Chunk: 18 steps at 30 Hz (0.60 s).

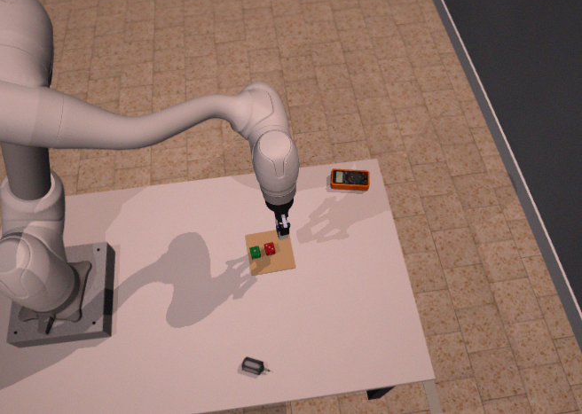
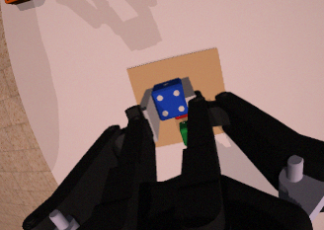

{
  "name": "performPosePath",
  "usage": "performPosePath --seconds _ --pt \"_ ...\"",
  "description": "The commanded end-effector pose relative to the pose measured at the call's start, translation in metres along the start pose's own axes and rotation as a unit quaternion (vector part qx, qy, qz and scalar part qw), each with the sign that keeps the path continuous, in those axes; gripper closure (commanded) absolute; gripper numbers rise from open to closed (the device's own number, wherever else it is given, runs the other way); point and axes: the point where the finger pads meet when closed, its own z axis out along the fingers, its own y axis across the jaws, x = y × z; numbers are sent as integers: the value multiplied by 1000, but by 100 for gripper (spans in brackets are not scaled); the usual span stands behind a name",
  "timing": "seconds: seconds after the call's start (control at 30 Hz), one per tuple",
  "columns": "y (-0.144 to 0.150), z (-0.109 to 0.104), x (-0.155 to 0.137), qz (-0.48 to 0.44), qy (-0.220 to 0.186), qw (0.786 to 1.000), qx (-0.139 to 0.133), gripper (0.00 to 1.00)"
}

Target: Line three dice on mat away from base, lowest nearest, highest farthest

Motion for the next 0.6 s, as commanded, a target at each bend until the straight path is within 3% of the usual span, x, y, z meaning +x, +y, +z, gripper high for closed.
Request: performPosePath --seconds 0.0,0.3,0.57 --pt "6 0 2 2 -3 1000 -1 76" --pt "6 5 1 2 -2 1000 -1 76" --pt "6 30 0 2 -3 1000 -1 76"
